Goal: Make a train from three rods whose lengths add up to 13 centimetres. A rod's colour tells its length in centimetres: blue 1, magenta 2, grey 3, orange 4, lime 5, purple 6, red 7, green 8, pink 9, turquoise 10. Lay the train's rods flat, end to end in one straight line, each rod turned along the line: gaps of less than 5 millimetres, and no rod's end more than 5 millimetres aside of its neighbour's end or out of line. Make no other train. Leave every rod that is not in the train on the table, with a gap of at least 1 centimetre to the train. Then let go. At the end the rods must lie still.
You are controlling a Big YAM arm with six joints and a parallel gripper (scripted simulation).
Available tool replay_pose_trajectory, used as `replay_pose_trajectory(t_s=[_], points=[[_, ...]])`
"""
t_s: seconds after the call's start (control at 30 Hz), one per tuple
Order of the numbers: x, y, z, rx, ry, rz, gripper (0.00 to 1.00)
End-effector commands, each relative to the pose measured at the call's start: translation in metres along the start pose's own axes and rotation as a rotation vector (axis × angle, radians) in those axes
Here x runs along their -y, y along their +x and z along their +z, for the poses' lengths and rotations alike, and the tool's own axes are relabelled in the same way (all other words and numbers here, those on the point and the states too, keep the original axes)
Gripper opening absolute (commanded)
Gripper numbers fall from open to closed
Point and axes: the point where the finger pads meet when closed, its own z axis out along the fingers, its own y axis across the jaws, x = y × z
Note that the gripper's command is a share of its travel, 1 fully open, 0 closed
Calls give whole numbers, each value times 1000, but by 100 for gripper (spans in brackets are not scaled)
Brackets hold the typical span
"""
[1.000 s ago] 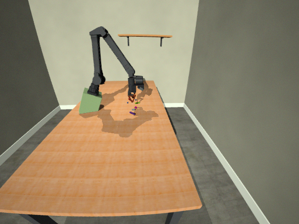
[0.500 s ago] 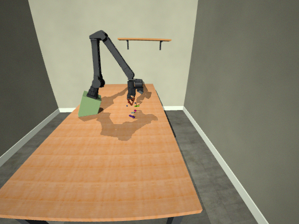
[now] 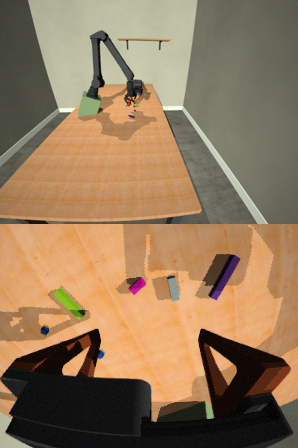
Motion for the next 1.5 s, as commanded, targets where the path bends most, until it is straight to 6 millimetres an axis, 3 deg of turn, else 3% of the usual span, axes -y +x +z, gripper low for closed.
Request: replay_pose_trajectory(t_s=[0.0,0.17,0.3,0.33,0.47,0.5,0.63,0.67,1.0,1.03,1.2,1.23,1.4,1.47], points=[[1,-17,-3,20,-2,89,100],[5,-24,-5,26,-6,251,100],[6,-21,-4,22,-2,251,100],[8,-25,-5,25,-6,339,100],[9,-22,-4,20,-2,340,100],[11,-26,-5,23,-6,432,100],[12,-23,-4,20,-2,433,100],[15,-26,-5,22,-6,527,100],[18,-28,-5,23,-5,625,100],[21,-29,-5,21,-7,725,100],[21,-25,-3,16,-3,722,100],[25,-30,-5,21,-8,825,100],[25,-26,-3,16,-2,824,100],[28,-31,-5,21,-7,925,100]])
